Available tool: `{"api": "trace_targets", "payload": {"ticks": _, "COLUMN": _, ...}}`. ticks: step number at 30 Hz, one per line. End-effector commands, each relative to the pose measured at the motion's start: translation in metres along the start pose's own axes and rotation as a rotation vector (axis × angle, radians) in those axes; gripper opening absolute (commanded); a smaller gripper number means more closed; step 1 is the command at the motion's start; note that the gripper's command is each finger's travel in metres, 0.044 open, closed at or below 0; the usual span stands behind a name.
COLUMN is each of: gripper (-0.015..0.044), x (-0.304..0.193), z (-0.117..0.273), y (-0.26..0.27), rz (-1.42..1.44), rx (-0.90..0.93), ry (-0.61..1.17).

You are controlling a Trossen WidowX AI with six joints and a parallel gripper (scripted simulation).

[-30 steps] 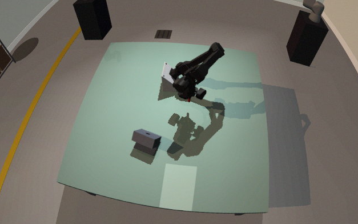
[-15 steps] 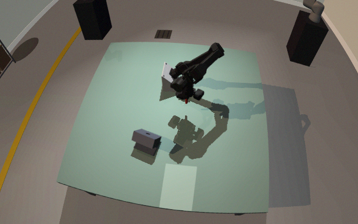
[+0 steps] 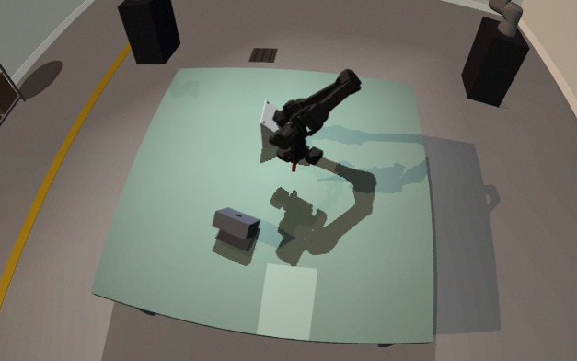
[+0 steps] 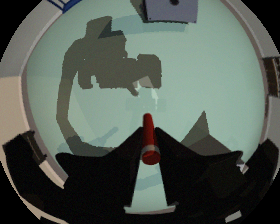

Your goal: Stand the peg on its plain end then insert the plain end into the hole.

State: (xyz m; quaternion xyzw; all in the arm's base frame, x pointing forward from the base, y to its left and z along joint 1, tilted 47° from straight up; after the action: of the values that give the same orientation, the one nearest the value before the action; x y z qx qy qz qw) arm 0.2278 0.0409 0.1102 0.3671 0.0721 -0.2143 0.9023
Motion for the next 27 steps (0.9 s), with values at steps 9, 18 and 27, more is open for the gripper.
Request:
{"api": "trace_targets", "payload": {"ticks": 9, "gripper": 0.0, "x": 0.016, "z": -0.005, "y": -0.009, "rz": -0.038, "rx": 0.007, "ry": -0.057}}
{"api": "trace_targets", "payload": {"ticks": 18, "gripper": 0.0, "x": 0.028, "z": -0.008, "y": -0.014, "rz": -0.059, "rx": 0.018, "ry": -0.105}}
{"api": "trace_targets", "payload": {"ticks": 27, "gripper": 0.0, "x": 0.04, "z": -0.011, "y": -0.019, "rz": -0.08, "rx": 0.032, "ry": -0.152}}
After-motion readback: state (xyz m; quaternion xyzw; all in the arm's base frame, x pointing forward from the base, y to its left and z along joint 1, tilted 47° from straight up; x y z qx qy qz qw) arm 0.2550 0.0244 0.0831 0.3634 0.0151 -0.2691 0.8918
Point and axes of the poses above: the point midway between the two fingers, 35 mm back from their tips, its own z axis back along the fingers, its own y axis across the jaws, x = y × z, the point moved 1 cm from there along z, back along the fingers, and after that the axes turned 5 degrees about -z, right-handed, at the moved point
